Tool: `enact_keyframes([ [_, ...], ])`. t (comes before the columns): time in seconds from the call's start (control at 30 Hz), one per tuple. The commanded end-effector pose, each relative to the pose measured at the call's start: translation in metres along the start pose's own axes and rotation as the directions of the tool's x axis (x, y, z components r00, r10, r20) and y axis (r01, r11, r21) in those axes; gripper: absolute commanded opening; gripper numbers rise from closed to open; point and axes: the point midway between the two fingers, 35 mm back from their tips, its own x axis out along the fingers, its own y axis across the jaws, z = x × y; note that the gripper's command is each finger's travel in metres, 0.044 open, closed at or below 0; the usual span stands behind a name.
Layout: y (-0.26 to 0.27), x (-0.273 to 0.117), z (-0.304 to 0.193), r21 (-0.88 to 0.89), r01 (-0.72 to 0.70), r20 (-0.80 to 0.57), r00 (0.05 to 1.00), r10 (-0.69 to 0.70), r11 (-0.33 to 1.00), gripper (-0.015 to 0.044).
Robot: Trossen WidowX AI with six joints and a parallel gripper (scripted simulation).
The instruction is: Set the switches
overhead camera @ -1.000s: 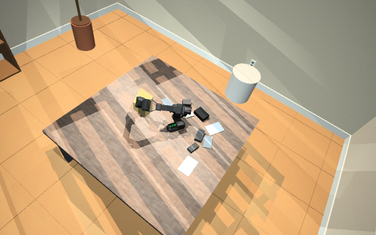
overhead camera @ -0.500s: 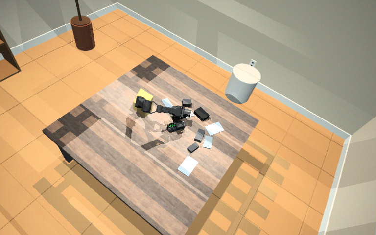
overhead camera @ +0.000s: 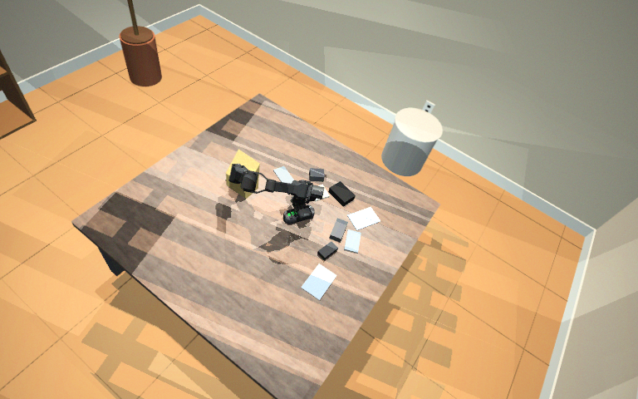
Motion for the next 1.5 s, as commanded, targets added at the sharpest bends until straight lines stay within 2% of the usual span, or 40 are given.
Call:
enact_keyframes([
  [0.0,0.001,0.001,-0.001,-0.008,0.002,-0.005,1.0,-0.002,1.0,0.0],
  [0.13,0.0,-0.002,0.0,-0.001,-0.001,-0.001,1.0,0.001,1.0,0.0],
  [0.3,0.001,-0.044,-0.001,-0.008,0.001,-0.003,1.0,-0.001,1.0,0.0],
  [0.8,0.002,-0.043,0.018,-0.012,0.001,-0.002,1.0,-0.001,1.0,0.0],
  [1.47,0.001,-0.011,0.018,-0.011,0.001,-0.003,1.0,-0.002,1.0,0.0],
])
